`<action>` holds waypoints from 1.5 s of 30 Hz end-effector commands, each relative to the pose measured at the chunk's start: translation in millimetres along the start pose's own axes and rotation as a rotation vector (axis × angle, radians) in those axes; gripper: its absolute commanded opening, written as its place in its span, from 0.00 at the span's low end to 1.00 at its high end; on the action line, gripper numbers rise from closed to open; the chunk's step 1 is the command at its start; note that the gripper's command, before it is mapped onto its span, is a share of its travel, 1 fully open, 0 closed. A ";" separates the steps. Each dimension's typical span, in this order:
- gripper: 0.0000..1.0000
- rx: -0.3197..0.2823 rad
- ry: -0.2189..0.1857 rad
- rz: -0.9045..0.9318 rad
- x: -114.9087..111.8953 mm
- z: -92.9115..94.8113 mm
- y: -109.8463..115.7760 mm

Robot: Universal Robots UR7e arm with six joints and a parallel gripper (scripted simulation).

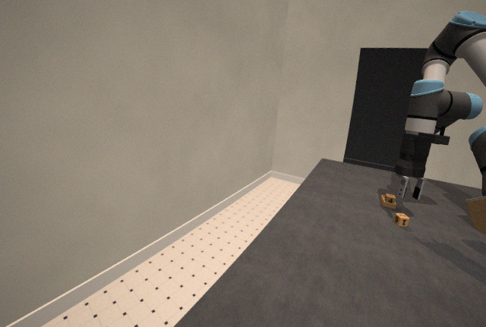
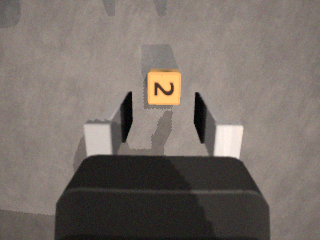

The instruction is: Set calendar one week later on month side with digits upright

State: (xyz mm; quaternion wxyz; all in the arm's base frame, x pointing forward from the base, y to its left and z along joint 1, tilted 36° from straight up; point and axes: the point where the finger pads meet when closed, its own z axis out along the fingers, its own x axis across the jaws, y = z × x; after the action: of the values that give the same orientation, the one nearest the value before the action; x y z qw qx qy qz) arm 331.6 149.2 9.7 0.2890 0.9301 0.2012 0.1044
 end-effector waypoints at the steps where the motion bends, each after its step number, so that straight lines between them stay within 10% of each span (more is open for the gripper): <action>1: 0.87 0.000 0.001 0.000 0.3 -0.2 0.0; 45: 0.87 0.000 0.001 0.000 0.4 15.2 0.0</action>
State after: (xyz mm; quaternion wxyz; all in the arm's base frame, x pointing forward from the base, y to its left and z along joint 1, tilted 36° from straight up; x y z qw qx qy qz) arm 334.9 144.3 1.5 0.2889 0.9301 0.2012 0.1047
